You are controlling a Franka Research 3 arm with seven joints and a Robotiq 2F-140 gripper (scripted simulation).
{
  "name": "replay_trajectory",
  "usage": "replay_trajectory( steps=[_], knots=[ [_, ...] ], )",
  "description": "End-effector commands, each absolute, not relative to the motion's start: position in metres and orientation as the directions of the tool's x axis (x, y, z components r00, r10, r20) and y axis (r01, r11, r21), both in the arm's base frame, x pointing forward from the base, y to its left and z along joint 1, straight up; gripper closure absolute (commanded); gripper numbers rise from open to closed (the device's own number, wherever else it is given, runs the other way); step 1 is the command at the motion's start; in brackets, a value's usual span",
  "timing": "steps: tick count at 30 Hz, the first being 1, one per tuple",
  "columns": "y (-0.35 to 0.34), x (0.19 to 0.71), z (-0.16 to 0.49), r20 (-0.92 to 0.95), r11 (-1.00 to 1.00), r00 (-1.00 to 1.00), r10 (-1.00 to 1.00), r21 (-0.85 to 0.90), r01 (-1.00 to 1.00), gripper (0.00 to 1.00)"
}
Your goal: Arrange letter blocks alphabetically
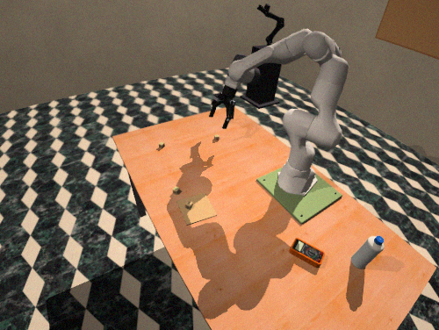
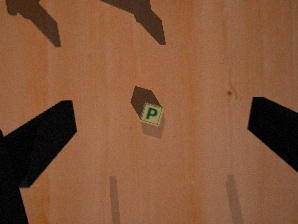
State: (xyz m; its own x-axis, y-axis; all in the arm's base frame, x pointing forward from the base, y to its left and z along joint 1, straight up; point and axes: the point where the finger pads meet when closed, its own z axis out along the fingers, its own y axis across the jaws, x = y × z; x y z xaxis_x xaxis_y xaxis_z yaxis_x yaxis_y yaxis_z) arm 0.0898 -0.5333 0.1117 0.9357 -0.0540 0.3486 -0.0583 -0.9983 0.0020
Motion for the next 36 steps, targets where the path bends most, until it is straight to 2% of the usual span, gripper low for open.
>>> replay_trajectory(
  steps=[1,12,18,20,29,34,36],
  knots=[
    [-0.533,0.09,0.112,0.348,-0.999,0.936,-0.048,0.003,-0.052,0.0],
    [-0.546,0.105,0.118,0.355,-0.999,0.934,-0.044,0.009,-0.051,0.0],
    [-0.593,0.18,0.136,0.38,-0.999,0.924,-0.037,0.021,-0.048,0.0],
    [-0.593,0.18,0.136,0.38,-0.999,0.924,-0.037,0.021,-0.048,0.0],
    [-0.634,0.33,0.13,0.376,-0.999,0.925,-0.046,0.005,-0.052,0.0],
    [-0.634,0.33,0.13,0.377,-0.999,0.925,-0.044,0.006,-0.05,0.0],
    [-0.635,0.346,0.127,0.372,-0.999,0.927,-0.047,0.004,-0.052,0.0]
  ],
)
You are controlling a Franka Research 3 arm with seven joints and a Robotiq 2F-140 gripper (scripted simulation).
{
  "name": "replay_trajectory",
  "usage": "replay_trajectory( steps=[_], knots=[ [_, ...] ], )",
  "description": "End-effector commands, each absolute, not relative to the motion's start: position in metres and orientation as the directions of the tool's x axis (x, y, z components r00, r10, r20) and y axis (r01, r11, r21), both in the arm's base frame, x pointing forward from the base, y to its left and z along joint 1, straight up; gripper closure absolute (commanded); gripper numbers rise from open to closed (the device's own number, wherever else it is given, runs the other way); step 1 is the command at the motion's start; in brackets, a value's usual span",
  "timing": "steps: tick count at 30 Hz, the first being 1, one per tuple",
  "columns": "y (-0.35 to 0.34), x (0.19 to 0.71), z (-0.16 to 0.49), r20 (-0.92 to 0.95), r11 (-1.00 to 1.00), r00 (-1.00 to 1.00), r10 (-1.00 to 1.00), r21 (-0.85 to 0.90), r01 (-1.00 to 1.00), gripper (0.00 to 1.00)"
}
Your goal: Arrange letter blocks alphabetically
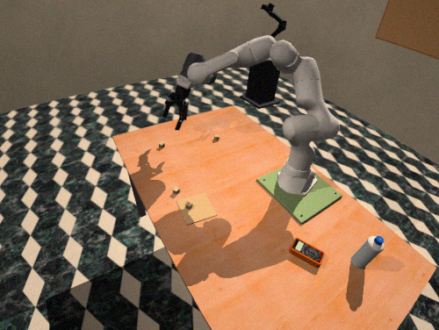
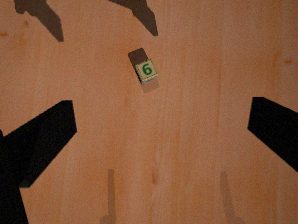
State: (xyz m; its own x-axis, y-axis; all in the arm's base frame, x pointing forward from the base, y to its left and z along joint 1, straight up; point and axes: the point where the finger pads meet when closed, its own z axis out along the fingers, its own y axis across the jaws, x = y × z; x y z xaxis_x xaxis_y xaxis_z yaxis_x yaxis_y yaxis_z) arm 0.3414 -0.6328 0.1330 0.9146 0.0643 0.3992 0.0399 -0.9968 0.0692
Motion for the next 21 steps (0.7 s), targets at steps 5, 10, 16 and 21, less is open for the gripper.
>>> replay_trajectory(
  steps=[5,10,16,21],
  knots=[
    [-0.634,0.391,0.118,0.356,-0.999,0.933,-0.048,0.002,-0.052,0.0],
    [-0.632,0.409,0.114,0.348,-0.999,0.936,-0.048,0.003,-0.052,0.0],
    [-0.632,0.409,0.114,0.348,-0.999,0.936,-0.048,0.003,-0.052,0.0],
    [-0.632,0.409,0.114,0.348,-0.999,0.936,-0.048,0.003,-0.052,0.0]
  ],
)
